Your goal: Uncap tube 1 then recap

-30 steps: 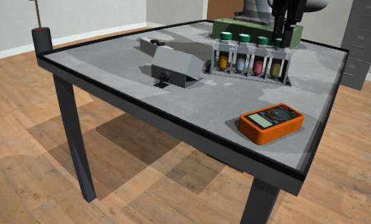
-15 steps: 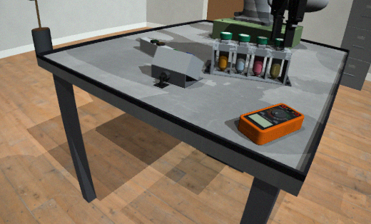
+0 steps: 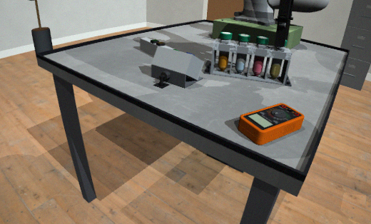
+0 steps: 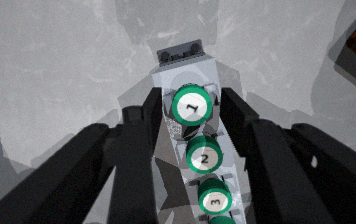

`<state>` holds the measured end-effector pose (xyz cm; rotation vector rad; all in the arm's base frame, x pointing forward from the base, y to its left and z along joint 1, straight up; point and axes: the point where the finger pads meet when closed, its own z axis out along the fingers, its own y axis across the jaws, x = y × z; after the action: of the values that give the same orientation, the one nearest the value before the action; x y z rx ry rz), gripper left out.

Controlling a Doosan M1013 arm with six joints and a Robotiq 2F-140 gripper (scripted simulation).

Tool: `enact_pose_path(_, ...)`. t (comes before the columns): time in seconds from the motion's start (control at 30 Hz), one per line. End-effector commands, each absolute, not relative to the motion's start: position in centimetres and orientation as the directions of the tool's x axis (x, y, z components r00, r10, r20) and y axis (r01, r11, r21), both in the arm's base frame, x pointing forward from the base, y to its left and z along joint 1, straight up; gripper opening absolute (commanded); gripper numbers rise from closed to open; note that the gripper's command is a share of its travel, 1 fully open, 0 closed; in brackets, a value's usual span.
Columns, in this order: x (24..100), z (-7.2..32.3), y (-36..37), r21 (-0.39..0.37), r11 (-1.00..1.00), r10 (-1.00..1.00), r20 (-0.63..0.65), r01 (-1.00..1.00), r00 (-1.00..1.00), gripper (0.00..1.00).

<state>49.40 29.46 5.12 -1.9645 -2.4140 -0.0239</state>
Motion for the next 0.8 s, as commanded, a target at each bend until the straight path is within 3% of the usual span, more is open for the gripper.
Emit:
enact_pose_path(0.0, 49.42, 5.18, 29.49, 0.000, -0.067, 0.998, -0.003, 0.998, 0.067, 0.41)
enact_pose_path(0.3, 49.42, 5.18, 29.49, 0.000, -0.067, 0.998, -0.003, 0.998, 0.067, 0.41)
enact_pose_path(0.33, 49.42, 5.18, 29.49, 0.000, -0.067, 0.998, -0.003, 0.998, 0.067, 0.30)
enact_pose_path(0.77, 49.42, 5.18, 29.49, 0.000, -0.067, 0.998, -0.003, 0.998, 0.067, 0.30)
